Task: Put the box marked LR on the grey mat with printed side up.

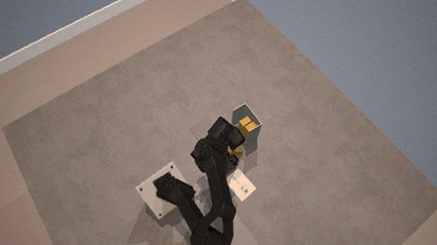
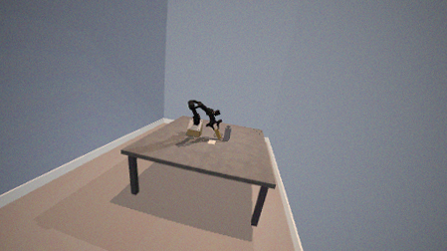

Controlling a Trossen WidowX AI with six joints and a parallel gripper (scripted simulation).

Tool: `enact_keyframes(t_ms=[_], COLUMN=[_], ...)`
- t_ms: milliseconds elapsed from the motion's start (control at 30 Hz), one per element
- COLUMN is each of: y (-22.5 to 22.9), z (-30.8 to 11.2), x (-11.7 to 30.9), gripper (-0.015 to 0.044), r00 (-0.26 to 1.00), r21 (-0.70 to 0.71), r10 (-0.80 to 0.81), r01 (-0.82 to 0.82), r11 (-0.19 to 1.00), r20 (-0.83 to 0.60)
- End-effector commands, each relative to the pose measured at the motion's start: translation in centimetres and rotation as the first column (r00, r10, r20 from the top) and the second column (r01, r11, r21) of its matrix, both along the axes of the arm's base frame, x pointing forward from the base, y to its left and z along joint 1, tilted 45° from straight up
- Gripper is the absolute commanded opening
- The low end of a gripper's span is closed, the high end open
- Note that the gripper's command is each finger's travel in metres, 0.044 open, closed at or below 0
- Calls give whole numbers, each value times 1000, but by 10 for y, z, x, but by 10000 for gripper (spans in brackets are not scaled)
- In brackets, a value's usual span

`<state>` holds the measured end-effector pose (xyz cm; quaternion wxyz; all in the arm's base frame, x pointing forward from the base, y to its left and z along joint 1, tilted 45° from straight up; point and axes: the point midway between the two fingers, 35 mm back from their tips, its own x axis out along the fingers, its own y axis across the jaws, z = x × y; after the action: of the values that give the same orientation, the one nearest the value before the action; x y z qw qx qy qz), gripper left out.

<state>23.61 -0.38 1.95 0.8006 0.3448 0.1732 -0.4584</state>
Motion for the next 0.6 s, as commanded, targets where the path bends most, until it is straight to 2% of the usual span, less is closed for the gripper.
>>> enact_keyframes(t_ms=[0, 567], y=[2, 6], z=[1, 8], x=[5, 34], gripper=[237, 237], r00=[1000, 973], r21=[6, 2], r10=[-21, -160], r01=[21, 163], r11=[1000, 987], r20=[-23, -166])
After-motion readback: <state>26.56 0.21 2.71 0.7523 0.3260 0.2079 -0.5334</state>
